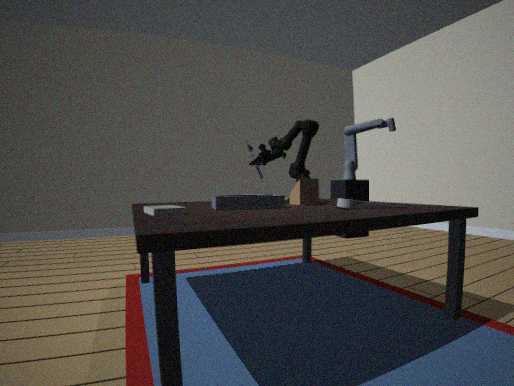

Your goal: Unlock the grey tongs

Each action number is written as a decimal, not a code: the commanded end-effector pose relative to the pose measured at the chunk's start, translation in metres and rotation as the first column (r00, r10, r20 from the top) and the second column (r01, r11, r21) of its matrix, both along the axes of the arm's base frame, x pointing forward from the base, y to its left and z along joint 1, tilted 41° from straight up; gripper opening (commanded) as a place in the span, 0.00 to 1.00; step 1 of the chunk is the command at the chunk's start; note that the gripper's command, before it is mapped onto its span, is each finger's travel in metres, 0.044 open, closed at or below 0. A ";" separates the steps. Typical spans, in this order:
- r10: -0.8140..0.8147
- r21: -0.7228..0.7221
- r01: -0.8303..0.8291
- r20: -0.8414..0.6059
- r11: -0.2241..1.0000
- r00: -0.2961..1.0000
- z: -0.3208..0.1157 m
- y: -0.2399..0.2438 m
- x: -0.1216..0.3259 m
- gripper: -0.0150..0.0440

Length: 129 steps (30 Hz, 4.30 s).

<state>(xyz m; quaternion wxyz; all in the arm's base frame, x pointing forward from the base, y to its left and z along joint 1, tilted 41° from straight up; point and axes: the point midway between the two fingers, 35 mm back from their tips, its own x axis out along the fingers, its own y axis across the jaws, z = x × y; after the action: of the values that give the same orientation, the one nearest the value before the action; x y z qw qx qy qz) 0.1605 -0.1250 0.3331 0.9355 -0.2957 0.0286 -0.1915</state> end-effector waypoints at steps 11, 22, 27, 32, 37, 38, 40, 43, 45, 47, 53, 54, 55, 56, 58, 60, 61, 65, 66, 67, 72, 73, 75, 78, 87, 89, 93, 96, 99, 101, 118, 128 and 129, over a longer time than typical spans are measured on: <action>0.009 -0.021 -0.009 0.001 1.000 1.000 0.002 0.003 0.000 0.00; 0.009 -0.021 -0.009 0.001 1.000 1.000 0.002 0.003 0.000 0.00; -0.017 0.033 0.017 -0.006 0.999 1.000 0.003 -0.004 0.002 0.00; -0.069 0.136 0.073 -0.037 0.988 0.997 0.001 -0.019 0.007 0.00; -0.118 0.227 0.135 -0.089 0.964 0.989 -0.004 -0.032 0.012 0.00; -0.127 0.244 0.148 -0.101 0.958 0.987 -0.005 -0.034 0.014 0.00; -0.145 0.274 0.175 -0.128 0.946 0.981 -0.008 -0.039 0.016 0.00; -0.169 0.313 0.217 -0.174 0.924 0.970 -0.013 -0.045 0.019 0.00; -0.184 0.335 0.247 -0.207 0.909 0.961 -0.016 -0.049 0.021 0.00; -0.198 0.354 0.277 -0.242 0.894 0.950 -0.020 -0.052 0.023 0.00; -0.226 0.386 0.360 -0.351 0.850 0.909 -0.031 -0.059 0.030 0.00; -0.230 0.386 0.374 -0.371 0.843 0.900 -0.033 -0.060 0.031 0.00; -0.234 0.386 0.389 -0.390 0.837 0.891 -0.035 -0.061 0.033 0.00; -0.239 0.386 0.405 -0.410 0.829 0.880 -0.036 -0.062 0.033 0.00; -0.249 0.382 0.437 -0.450 0.814 0.858 -0.040 -0.064 0.035 0.00; -0.258 0.375 0.468 -0.489 0.800 0.833 -0.044 -0.066 0.036 0.00; -0.262 0.369 0.483 -0.509 0.794 0.820 -0.046 -0.066 0.037 0.00; -0.279 0.336 0.542 -0.586 0.770 0.760 -0.052 -0.068 0.039 0.00; -0.283 0.326 0.556 -0.605 0.765 0.744 -0.053 -0.069 0.039 0.00; -0.287 0.314 0.568 -0.622 0.760 0.728 -0.055 -0.069 0.039 0.00; -0.309 0.243 0.626 -0.704 0.741 0.639 -0.060 -0.070 0.042 0.00; -0.314 0.226 0.636 -0.719 0.738 0.620 -0.061 -0.070 0.042 0.00; -0.325 0.188 0.655 -0.748 0.732 0.579 -0.062 -0.070 0.043 0.00; -0.344 0.126 0.677 -0.785 0.725 0.515 -0.063 -0.070 0.044 0.00; -0.369 0.046 0.693 -0.819 0.720 0.438 -0.063 -0.070 0.045 0.00; -0.369 0.046 0.693 -0.819 0.720 0.438 -0.063 -0.070 0.045 0.00; -0.369 0.046 0.693 -0.819 0.720 0.438 -0.063 -0.070 0.045 0.00; -0.369 0.046 0.693 -0.820 0.720 0.438 -0.065 -0.072 0.046 0.00; -0.369 0.046 0.693 -0.820 0.720 0.438 -0.068 -0.075 0.048 0.00; -0.369 0.046 0.693 -0.820 0.720 0.438 -0.071 -0.077 0.048 0.00; -0.370 0.045 0.692 -0.819 0.720 0.438 -0.091 -0.095 0.054 0.00; -0.371 0.044 0.692 -0.819 0.721 0.438 -0.103 -0.105 0.056 0.00; -0.371 0.044 0.692 -0.819 0.721 0.438 -0.104 -0.106 0.057 0.00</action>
<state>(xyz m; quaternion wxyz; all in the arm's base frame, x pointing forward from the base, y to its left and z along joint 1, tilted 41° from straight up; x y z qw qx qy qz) 0.2151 -0.2278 0.2346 0.7554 -0.1360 0.5474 -0.3335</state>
